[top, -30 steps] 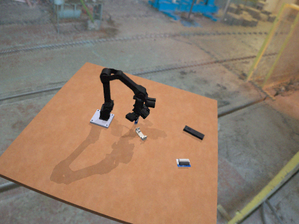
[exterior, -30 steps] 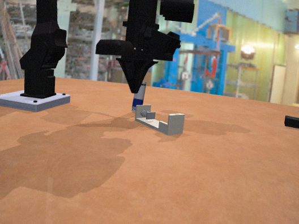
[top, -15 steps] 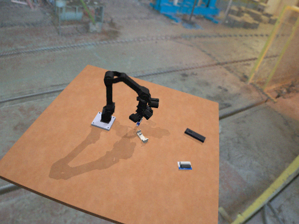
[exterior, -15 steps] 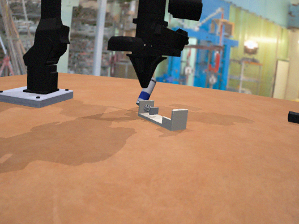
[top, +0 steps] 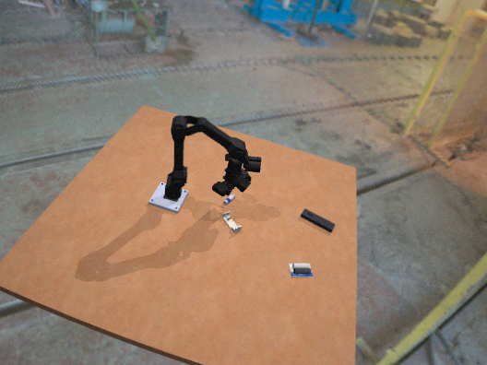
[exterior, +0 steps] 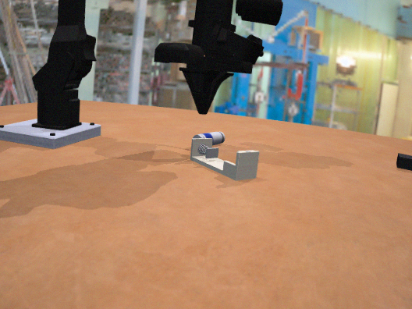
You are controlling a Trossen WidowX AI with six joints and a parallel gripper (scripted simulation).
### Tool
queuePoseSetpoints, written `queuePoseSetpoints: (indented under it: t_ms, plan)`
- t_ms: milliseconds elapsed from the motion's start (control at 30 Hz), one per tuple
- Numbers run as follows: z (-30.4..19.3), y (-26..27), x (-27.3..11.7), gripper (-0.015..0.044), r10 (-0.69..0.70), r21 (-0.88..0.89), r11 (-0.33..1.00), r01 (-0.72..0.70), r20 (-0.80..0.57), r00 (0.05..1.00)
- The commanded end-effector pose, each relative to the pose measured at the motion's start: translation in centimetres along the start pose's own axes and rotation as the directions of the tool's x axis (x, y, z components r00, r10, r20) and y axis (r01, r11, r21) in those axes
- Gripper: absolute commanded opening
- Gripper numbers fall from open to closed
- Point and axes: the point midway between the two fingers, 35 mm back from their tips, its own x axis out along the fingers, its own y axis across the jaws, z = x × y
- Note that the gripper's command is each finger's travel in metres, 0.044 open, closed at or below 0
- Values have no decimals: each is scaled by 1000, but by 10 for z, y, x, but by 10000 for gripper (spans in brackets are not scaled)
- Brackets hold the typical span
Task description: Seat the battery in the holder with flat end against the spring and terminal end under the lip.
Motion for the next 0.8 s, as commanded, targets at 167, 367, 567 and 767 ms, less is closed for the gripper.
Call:
queuePoseSetpoints:
  t_ms: [167,367,567,767]
  plan:
    - [1,2,-64,0,8,3,1000,-8,12,1000]
    - [0,2,-69,0,8,4,1000,-8,12,1000]
    - [0,2,-65,0,10,0,1000,-10,12,1000]
    - [1,6,-56,105,10,-240,971,-7,12,1000]
